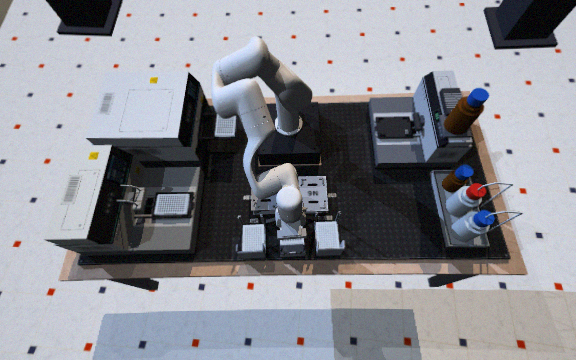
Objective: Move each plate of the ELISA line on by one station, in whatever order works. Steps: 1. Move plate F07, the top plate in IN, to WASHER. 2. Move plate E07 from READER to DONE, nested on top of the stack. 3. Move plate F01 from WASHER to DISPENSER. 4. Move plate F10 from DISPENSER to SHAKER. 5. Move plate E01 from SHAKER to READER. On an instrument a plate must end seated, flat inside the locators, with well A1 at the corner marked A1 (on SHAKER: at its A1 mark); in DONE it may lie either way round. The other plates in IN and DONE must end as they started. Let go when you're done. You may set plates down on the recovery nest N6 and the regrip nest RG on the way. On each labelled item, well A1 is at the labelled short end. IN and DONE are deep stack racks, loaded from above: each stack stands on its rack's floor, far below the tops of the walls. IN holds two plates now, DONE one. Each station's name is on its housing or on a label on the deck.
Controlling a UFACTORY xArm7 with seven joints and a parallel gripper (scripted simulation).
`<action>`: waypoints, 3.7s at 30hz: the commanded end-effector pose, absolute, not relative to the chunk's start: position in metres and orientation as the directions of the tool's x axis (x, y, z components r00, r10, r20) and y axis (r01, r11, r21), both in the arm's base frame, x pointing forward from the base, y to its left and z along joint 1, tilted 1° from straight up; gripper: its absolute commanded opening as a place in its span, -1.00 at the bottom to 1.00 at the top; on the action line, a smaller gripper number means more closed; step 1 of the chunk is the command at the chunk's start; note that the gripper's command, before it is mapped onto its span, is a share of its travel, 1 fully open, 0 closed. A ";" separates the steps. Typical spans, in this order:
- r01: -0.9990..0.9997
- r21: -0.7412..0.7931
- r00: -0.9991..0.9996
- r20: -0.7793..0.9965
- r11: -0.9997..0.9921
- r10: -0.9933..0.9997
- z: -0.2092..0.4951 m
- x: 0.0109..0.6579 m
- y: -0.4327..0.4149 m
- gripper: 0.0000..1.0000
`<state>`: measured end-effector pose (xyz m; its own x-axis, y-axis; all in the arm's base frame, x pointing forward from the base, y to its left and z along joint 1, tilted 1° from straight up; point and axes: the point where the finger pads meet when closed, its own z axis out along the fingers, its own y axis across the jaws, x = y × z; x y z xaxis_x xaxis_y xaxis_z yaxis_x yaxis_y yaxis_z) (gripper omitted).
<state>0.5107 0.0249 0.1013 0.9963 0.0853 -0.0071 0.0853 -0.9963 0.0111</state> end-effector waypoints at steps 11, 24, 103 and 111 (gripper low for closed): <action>0.086 0.012 0.996 -0.002 -0.996 0.086 0.087 0.512 0.025 -1.00; 0.086 0.012 0.996 -0.002 -0.996 0.086 0.073 0.512 0.025 -1.00; 0.086 0.012 0.996 -0.002 -0.996 0.086 0.001 0.512 0.024 -1.00; 0.086 0.012 0.996 -0.002 -0.996 0.086 -0.002 0.512 0.024 -1.00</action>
